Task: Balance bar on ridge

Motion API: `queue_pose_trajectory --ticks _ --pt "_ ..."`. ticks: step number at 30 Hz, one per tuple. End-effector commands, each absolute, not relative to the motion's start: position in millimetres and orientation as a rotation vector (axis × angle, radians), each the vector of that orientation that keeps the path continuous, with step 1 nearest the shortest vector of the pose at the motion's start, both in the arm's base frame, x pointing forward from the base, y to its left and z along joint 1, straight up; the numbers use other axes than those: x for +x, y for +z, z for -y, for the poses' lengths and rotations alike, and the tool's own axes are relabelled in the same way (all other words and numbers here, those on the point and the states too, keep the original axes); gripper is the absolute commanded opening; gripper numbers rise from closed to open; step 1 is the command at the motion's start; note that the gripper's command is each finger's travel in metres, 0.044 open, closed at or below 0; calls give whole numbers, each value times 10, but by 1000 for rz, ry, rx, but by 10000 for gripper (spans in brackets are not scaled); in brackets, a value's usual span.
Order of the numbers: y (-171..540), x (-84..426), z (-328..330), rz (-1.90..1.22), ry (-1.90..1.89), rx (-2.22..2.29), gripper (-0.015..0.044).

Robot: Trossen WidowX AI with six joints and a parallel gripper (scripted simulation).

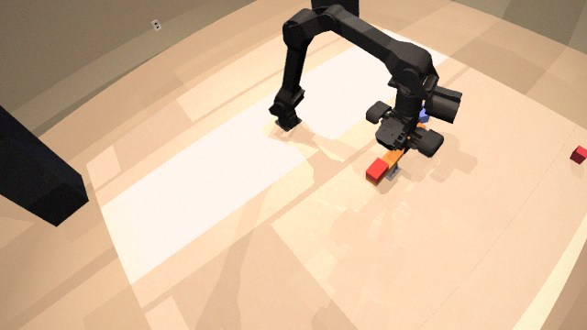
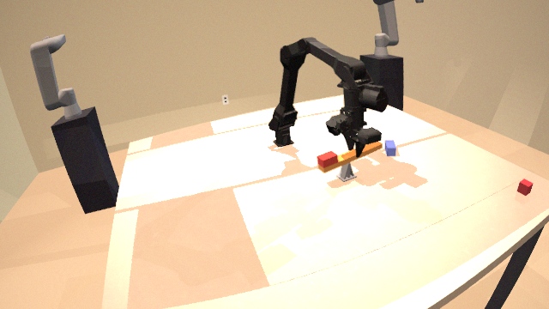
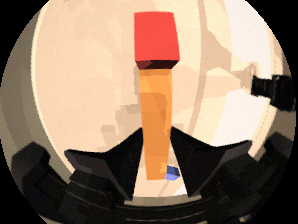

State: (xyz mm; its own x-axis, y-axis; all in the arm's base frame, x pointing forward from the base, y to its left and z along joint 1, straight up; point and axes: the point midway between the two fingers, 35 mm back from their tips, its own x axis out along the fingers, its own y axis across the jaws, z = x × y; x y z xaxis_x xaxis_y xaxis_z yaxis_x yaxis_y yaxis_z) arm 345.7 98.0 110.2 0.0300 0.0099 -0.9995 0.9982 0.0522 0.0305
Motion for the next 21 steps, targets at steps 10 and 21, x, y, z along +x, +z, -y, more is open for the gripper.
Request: queue_pose_trajectory --ticks 10,21 --pt "1085 3455 -977 -1216 -1147 1192 0" --pt "1075 3454 -977 -1216 -1147 1192 0"
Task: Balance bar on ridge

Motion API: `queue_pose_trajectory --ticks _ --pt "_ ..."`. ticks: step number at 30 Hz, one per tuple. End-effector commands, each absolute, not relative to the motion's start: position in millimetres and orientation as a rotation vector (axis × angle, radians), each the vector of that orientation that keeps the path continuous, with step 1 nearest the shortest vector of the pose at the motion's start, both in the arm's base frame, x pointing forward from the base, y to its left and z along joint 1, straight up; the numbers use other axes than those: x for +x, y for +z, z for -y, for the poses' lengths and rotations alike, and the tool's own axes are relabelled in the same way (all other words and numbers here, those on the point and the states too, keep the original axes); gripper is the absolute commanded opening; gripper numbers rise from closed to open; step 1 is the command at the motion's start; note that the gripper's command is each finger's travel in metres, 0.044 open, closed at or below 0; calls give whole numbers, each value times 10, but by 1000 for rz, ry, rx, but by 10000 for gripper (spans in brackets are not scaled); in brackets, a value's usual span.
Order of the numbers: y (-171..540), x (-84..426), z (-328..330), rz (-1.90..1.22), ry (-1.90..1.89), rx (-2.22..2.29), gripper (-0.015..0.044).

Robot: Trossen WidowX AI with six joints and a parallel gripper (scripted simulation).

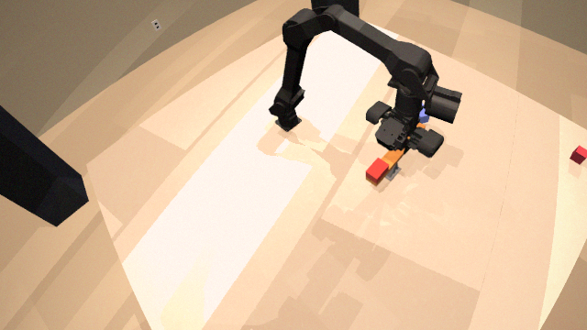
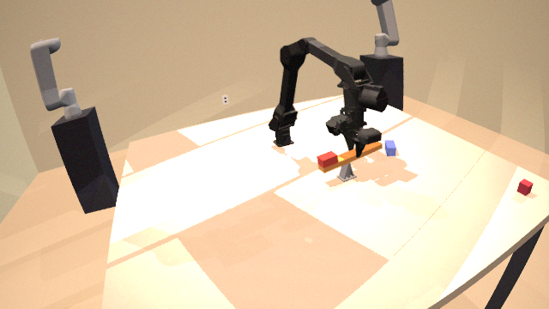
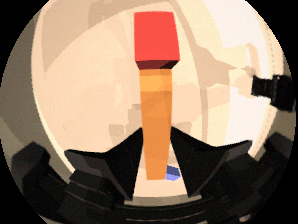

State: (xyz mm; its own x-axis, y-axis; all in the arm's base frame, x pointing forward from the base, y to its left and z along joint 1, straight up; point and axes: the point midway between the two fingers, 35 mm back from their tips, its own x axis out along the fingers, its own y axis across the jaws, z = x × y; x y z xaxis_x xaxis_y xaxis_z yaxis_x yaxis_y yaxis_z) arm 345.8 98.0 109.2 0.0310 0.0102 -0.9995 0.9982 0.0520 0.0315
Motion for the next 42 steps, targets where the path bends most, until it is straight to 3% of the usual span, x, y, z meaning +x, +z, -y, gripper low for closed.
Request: queue_pose_trajectory --ticks 1,42 --pt "1075 3454 -977 -1216 -1147 1192 0" --pt "1041 3452 -981 -1216 -1147 1192 0"
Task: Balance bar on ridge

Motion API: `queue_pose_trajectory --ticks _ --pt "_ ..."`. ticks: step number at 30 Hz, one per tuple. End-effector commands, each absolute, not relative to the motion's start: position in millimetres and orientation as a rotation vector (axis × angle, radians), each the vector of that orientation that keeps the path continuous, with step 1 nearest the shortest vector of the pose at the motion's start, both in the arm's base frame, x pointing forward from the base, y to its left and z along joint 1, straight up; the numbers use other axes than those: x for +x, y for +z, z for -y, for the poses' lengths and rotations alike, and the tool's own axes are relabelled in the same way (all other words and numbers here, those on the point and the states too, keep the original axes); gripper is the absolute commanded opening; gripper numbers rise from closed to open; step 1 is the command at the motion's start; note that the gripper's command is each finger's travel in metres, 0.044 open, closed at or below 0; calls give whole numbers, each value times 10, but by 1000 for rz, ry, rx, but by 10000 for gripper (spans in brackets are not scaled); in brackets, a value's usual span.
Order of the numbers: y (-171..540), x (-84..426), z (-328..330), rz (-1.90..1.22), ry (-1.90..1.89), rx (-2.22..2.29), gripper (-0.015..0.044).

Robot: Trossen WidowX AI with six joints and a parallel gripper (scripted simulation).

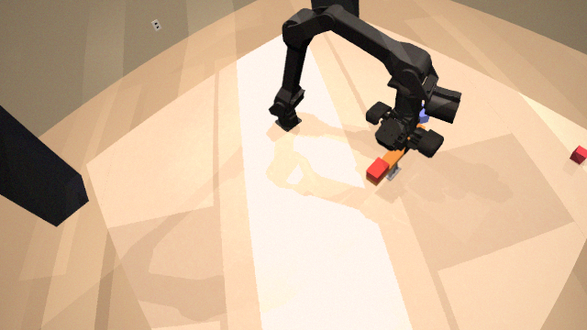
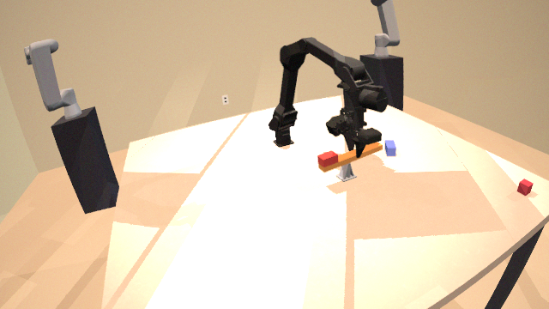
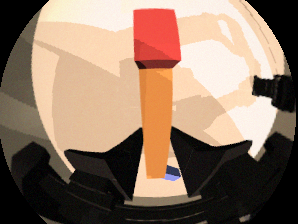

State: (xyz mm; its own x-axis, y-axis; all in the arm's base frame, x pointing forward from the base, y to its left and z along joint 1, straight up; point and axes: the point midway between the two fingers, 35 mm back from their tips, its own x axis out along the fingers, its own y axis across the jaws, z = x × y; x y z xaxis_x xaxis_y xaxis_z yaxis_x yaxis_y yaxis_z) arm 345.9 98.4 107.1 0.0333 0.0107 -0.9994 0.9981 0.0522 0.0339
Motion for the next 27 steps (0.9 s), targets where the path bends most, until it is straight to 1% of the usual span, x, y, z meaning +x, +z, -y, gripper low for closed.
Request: queue_pose_trajectory --ticks 1,27 --pt "1040 3452 -981 -1216 -1147 1192 0" --pt "1018 3452 -985 -1216 -1147 1192 0"
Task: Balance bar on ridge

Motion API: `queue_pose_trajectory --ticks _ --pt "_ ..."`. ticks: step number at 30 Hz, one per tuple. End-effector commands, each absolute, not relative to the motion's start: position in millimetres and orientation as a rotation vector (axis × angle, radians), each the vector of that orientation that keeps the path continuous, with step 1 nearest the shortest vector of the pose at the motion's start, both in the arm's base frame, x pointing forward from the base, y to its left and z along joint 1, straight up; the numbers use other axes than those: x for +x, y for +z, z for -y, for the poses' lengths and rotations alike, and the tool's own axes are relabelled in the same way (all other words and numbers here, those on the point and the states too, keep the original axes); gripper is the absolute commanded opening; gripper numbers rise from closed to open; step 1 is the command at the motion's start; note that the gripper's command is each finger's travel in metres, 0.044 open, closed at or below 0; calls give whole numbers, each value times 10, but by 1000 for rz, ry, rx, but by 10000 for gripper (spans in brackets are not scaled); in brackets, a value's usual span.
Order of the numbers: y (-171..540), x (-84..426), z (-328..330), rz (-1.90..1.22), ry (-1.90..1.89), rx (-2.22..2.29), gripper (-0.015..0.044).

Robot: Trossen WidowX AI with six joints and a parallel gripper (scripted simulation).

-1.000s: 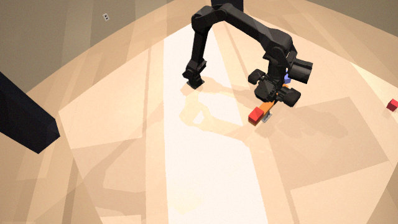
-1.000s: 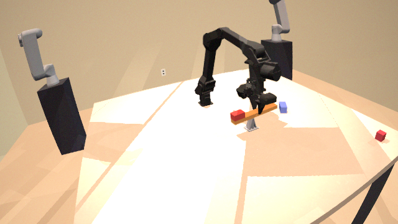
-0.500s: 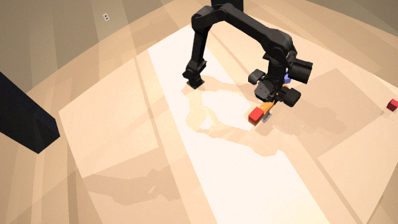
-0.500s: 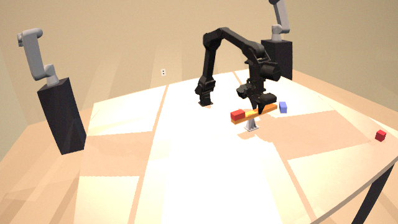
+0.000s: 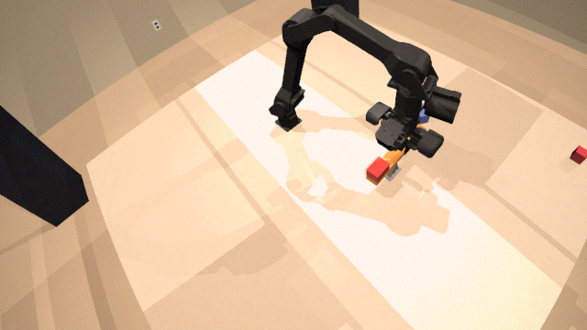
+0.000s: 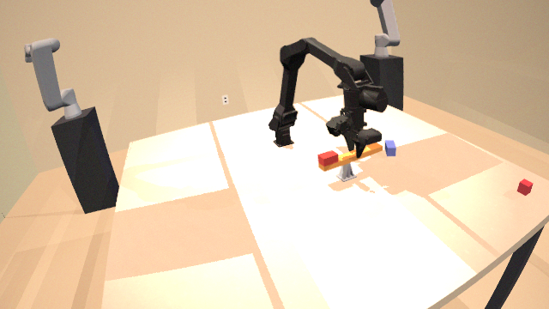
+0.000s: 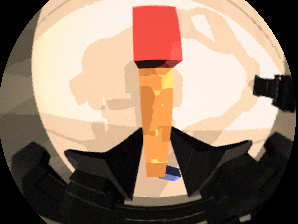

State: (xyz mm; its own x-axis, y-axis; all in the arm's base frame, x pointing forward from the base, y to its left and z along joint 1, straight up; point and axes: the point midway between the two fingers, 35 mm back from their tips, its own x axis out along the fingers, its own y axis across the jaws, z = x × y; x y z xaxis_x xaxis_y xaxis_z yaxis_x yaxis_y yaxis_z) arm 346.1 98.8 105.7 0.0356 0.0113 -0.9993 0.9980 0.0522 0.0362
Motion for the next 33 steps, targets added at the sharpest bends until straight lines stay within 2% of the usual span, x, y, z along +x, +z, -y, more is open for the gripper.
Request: queue_pose_trajectory --ticks 1,33 --pt "1017 3452 -985 -1216 -1147 1192 0" --pt "1057 3458 -991 -1215 -1140 1194 0"
